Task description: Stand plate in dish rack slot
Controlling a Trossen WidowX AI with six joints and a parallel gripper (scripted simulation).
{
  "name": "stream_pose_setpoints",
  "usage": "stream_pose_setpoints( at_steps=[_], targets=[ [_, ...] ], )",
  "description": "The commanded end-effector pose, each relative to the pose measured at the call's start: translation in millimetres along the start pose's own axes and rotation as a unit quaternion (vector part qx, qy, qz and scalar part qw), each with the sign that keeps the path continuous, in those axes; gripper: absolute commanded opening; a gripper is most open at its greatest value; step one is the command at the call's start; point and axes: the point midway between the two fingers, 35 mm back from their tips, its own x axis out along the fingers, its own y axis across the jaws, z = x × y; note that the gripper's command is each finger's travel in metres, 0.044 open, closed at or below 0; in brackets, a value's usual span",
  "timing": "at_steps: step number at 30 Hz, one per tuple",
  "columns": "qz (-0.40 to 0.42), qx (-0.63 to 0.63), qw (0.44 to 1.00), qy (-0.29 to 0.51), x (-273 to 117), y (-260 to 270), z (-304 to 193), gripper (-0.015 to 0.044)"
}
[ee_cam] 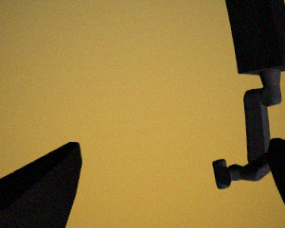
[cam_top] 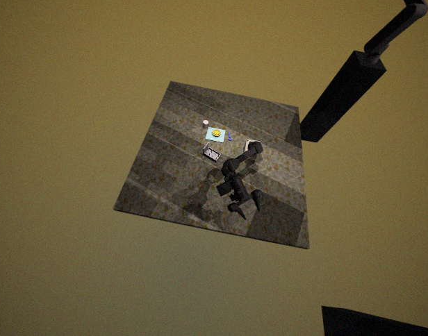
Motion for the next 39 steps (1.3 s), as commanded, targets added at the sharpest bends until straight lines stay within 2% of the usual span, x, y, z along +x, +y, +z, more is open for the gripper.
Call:
stream_pose_setpoints(
  at_steps=[1, 8, 23, 33, 39],
  targets=[
    [0.0, -0.002, 1.0, 0.001, 0.0, -0.3, -0.6, 0.04],
    [-0.004, -0.075, 0.996, 0.042, 2.8, -17.7, -26.8, 0.04],
    [-0.075, -0.176, 0.969, 0.153, 15.7, -102.5, -84.3, 0.04],
    [-0.124, -0.222, 0.933, 0.253, 2.3, -168.1, -123.0, 0.04],
    [-0.154, -0.275, 0.894, 0.319, -16.3, -216.8, -148.0, 0.04]
  ],
)
